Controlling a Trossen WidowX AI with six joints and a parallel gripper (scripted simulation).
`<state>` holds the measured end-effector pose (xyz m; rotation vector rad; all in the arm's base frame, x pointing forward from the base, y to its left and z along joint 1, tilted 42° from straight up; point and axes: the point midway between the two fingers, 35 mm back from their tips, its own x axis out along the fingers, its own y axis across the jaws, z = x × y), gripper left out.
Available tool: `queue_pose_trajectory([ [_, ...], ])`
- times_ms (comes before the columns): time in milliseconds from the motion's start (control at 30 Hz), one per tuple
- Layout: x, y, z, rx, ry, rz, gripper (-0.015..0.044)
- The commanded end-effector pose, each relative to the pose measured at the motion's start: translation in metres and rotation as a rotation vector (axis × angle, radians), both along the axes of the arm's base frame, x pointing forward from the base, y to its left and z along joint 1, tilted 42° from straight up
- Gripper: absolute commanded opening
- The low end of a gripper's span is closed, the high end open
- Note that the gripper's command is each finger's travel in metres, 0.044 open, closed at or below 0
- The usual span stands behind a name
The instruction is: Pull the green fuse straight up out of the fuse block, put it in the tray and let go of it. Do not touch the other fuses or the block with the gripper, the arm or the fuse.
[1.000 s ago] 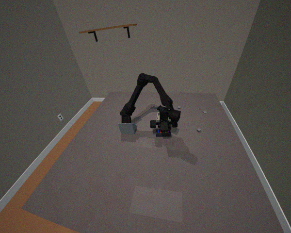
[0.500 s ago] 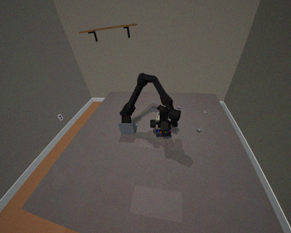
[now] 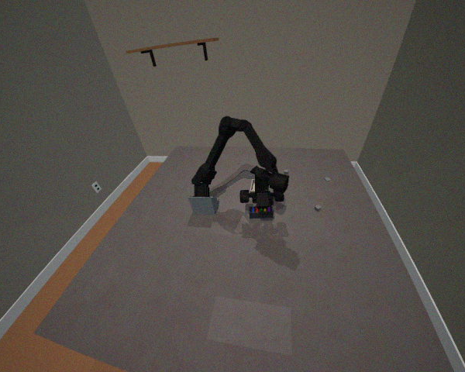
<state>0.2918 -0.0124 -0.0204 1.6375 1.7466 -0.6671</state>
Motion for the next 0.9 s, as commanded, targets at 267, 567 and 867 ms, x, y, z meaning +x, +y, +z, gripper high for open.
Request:
queue_pose_trajectory([
  [267,0.0010,-0.0056,0.0054,-0.005,-0.004,0.001,0.0000],
  [567,0.0010,-0.0086,0.0087,-0.005,-0.004,0.001,0.0000],
  [867,0.0009,-0.0115,0.0120,-0.004,-0.003,0.000,0.0000],
])
